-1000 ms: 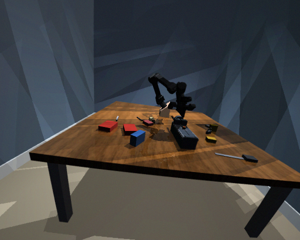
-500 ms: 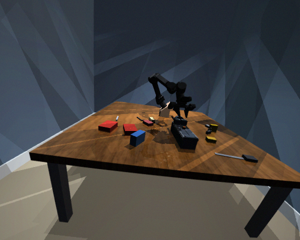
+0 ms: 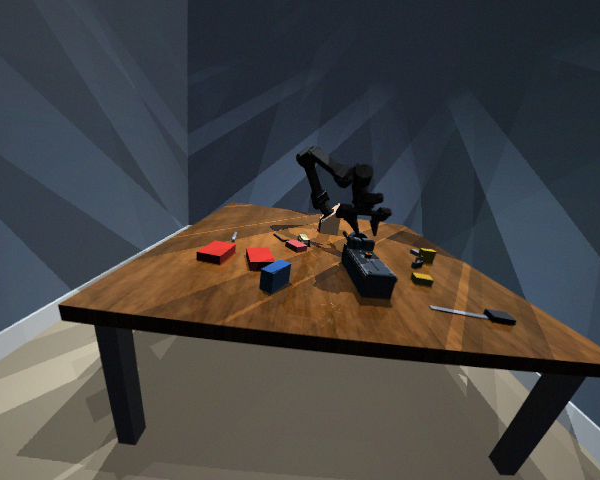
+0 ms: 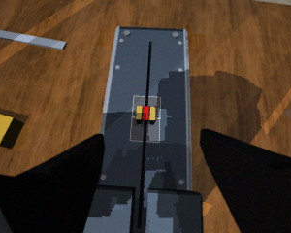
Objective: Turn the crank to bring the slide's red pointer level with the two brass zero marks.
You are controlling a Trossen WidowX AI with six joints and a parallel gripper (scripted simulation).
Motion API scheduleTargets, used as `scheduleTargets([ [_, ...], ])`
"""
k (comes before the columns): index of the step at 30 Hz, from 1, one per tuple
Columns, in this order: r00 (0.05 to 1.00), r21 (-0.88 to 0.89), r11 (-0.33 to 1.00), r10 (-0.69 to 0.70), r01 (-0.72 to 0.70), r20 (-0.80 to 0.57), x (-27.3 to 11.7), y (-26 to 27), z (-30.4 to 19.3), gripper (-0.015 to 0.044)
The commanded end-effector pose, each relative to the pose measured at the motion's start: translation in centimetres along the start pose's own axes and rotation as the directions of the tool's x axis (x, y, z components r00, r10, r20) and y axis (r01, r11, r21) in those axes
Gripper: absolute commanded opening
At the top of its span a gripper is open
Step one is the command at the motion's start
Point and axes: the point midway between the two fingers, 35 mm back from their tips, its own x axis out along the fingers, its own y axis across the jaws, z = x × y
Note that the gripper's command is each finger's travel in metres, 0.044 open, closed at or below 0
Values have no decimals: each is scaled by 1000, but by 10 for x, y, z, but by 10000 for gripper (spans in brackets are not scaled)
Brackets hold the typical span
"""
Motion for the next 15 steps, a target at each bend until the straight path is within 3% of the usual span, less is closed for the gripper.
scheduleTargets([
  [1, 1000, 0, 1000, 0, 0, 0, 0, 0, 0, 204],
  [9, 1000, 0, 1000, 0, 0, 0, 0, 0, 0, 0],
  [15, 1000, 0, 1000, 0, 0, 0, 0, 0, 0, 0],
])
